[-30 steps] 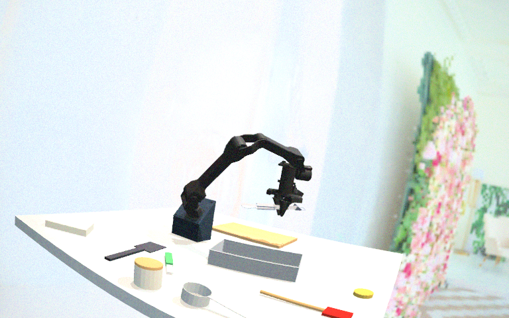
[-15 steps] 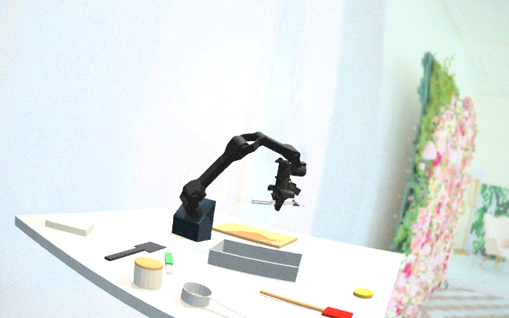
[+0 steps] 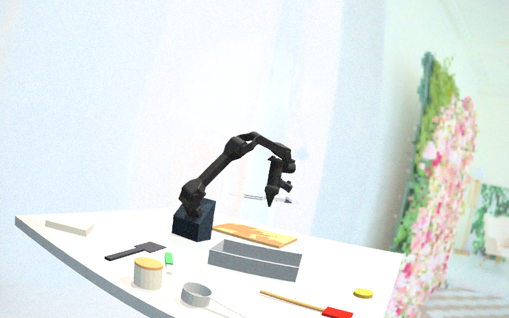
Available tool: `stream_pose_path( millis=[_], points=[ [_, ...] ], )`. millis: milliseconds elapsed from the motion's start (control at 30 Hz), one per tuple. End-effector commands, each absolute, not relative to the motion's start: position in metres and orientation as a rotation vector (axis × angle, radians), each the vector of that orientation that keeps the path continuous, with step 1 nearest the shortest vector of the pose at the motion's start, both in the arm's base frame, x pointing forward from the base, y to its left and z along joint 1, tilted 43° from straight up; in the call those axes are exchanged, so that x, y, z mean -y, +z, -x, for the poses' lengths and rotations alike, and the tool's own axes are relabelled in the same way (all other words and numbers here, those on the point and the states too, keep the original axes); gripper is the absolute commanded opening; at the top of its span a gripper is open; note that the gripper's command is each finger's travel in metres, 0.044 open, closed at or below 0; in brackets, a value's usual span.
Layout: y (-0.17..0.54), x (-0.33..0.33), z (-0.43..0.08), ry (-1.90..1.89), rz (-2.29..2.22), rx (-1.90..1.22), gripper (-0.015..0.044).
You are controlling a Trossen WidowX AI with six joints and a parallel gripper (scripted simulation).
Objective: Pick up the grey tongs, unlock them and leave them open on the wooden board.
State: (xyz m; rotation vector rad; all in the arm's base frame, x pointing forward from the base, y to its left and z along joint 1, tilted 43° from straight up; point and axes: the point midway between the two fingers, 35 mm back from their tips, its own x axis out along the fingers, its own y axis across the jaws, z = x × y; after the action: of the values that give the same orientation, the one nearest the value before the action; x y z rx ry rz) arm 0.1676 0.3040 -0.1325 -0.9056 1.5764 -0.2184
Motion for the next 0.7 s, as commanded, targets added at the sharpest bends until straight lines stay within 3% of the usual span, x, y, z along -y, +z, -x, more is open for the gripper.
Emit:
stream_pose_path(
  millis=[0, 333, 667],
  points=[
    [-0.141, -0.316, -0.147, -0.290, 0.821, -1.552, -0.0150],
    [-0.166, -0.330, -0.097, -0.477, 0.638, -1.480, -0.0150],
    [-0.168, -0.330, -0.093, -0.489, 0.625, -1.475, -0.0150]
  ],
)
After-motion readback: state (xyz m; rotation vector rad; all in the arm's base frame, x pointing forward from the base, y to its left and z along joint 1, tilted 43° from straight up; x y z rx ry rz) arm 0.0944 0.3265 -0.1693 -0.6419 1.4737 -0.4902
